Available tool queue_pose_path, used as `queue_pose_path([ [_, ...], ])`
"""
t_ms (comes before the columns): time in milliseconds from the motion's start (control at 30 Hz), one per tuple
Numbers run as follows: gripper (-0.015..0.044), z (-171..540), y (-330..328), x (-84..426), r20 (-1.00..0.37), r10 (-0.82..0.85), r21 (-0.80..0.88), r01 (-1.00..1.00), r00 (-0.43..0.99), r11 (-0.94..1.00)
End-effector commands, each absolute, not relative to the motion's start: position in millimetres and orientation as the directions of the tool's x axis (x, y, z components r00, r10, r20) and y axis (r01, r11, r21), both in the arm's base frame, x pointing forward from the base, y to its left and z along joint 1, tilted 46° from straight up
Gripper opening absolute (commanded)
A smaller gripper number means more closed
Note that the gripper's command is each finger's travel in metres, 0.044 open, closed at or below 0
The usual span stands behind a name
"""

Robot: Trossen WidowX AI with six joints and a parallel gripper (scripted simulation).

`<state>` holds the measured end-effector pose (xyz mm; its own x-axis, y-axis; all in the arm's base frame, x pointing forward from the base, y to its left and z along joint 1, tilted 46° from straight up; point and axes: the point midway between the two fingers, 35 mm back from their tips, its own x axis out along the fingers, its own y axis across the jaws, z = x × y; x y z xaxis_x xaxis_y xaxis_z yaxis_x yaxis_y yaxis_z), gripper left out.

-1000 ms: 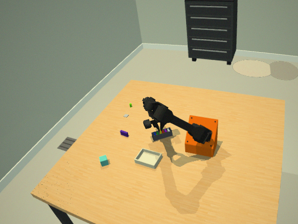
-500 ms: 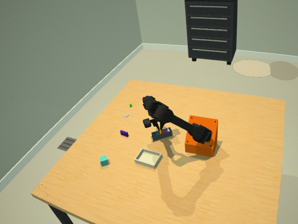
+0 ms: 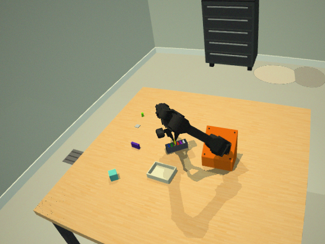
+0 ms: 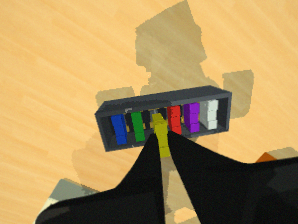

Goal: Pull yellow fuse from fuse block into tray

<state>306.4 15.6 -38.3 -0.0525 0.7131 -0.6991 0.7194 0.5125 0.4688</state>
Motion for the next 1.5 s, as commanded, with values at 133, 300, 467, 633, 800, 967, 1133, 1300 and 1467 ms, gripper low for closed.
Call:
queue_pose_path([
  [133,0.0,-36,12,306,-0.701,0.711,0.468,0.717,-0.055,0.517],
  [300,0.0,-34,11,306,-0.701,0.711,0.468,0.717,-0.055,0.517],
  [467,0.0,-32,9,306,-0.701,0.711,0.468,0.717,-0.055,0.517],
  [633,0.0,-28,4,307,-0.701,0.711,0.468,0.717,-0.055,0.517],
  [800,0.0,-22,-1,307,-0.702,0.711,0.468,0.717,-0.055,0.517],
  [967,0.0,-17,-7,308,-0.702,0.711,0.467,0.717,-0.055,0.517],
  [1133,0.0,-4,4,311,-0.706,0.706,0.464,0.718,-0.054,0.519],
  [1300,0.0,22,28,316,-0.713,0.699,0.459,0.719,-0.052,0.522],
  [1467,0.0,48,54,317,-0.715,0.697,0.458,0.719,-0.051,0.522],
])
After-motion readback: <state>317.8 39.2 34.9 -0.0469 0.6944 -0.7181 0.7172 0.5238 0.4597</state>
